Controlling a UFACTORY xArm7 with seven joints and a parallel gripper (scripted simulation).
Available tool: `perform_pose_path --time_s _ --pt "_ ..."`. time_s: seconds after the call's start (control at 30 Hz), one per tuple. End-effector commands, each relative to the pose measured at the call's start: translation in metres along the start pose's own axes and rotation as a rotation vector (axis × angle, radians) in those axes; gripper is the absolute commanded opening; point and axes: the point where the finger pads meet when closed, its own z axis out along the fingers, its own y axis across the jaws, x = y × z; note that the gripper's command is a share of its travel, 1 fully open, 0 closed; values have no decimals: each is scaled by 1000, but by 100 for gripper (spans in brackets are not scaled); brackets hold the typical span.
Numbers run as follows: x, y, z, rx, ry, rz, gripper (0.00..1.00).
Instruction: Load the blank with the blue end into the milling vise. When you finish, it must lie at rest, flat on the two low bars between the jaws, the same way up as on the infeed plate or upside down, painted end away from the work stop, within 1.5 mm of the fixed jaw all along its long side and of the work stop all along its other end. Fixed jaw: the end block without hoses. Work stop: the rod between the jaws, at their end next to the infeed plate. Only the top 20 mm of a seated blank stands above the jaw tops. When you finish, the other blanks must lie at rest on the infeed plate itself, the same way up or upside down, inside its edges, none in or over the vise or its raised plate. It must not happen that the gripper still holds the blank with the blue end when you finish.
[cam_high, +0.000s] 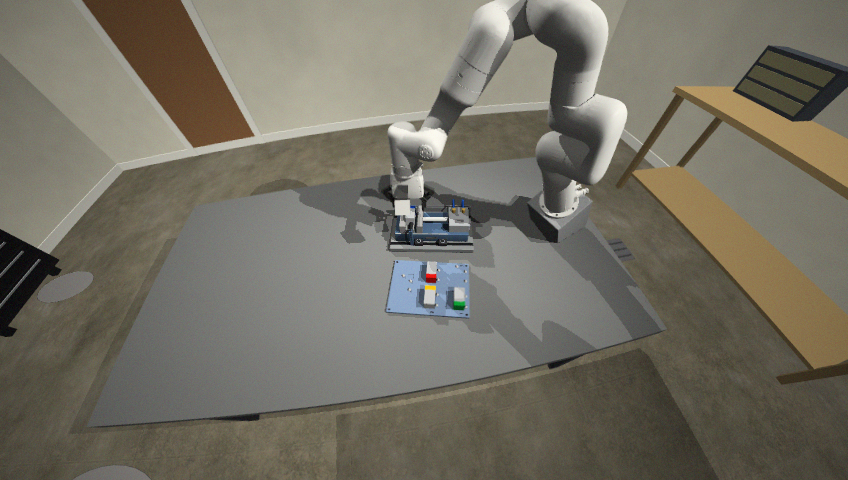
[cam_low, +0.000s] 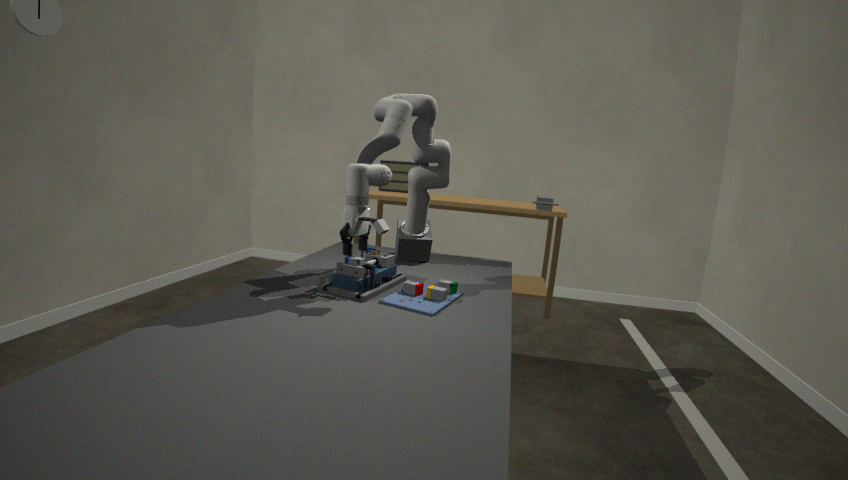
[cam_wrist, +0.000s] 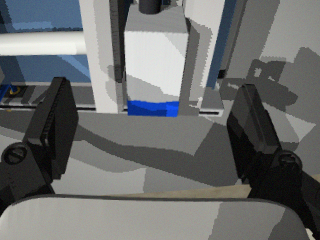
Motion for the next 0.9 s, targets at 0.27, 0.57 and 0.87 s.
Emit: perform_pose_path --time_s 0.27,0.57,0.87 --pt "0 1 -43 -3 0 0 100" --pt "0 1 -61 -3 0 0 100" --pt "0 1 -91 -4 0 0 100"
